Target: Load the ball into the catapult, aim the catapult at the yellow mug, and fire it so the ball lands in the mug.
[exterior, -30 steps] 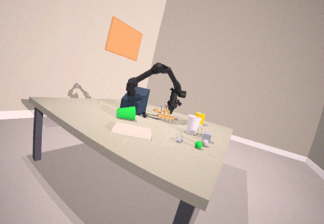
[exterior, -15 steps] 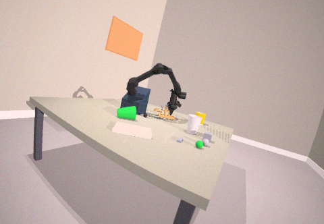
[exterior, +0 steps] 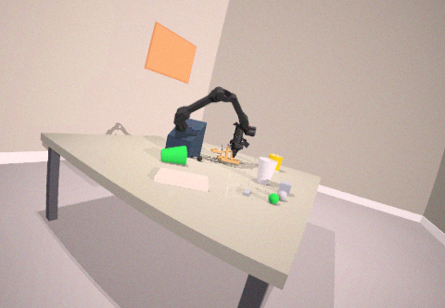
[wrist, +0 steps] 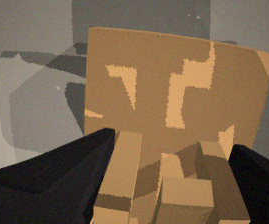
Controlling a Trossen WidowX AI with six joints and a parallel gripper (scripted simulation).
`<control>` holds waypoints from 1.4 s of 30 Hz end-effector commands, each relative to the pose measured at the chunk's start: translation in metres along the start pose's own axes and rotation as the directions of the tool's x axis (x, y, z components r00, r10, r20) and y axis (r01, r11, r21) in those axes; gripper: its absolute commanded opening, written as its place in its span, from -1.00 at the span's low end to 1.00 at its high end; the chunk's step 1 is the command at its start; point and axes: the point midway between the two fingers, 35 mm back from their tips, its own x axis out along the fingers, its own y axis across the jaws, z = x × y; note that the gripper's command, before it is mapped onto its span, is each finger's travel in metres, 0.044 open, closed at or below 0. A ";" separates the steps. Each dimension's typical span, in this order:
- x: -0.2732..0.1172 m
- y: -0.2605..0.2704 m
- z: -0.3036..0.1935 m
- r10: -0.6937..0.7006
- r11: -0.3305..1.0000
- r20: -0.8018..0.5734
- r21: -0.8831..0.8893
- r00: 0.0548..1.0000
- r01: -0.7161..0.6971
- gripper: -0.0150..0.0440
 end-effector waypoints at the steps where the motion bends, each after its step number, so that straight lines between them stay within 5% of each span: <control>1: -0.036 0.002 0.002 0.005 1.000 0.013 -0.001 1.000 -0.005 -0.47; 42: 0.001 0.000 0.002 0.005 1.000 0.003 -0.001 1.000 -0.005 -0.49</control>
